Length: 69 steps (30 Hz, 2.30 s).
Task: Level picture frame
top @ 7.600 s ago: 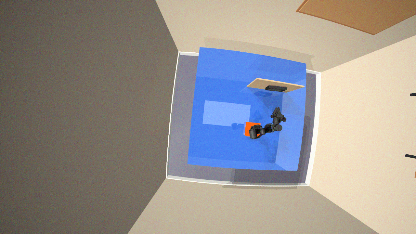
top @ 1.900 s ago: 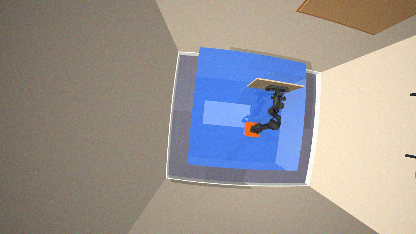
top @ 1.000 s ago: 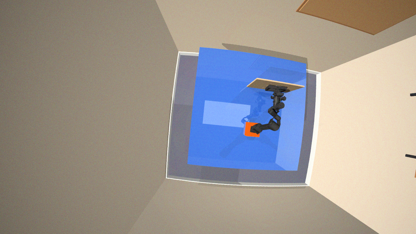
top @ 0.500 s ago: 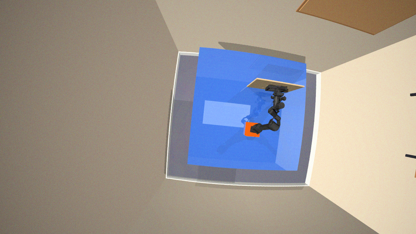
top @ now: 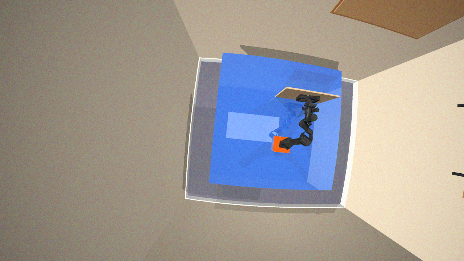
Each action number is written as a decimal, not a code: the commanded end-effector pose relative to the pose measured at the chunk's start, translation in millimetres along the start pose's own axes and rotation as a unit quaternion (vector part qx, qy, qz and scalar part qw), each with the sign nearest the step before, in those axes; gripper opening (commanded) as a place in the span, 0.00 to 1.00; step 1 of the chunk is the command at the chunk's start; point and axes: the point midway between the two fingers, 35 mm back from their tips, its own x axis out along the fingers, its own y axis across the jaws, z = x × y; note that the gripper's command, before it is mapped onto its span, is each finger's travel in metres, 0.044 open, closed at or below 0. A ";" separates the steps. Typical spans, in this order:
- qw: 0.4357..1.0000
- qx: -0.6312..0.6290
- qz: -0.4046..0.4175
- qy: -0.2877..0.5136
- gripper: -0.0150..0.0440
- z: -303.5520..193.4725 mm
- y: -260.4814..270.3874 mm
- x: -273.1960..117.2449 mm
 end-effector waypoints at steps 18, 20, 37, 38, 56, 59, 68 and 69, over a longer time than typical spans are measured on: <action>1.000 -0.005 0.005 -0.001 0.25 3.1 3.3 0.4; 1.000 -0.005 0.005 -0.001 0.25 3.2 3.2 0.4; 1.000 -0.005 0.005 -0.001 0.25 7.8 3.7 0.4; 1.000 -0.005 0.005 -0.001 0.25 7.8 3.6 0.4; 1.000 -0.005 0.005 -0.001 0.25 7.9 -2.3 0.5; 1.000 -0.003 0.003 -0.002 0.25 8.0 -3.2 0.5; 1.000 -0.001 0.000 -0.002 0.25 8.1 -4.2 0.5; 1.000 0.001 0.000 -0.002 0.25 8.1 -4.8 0.5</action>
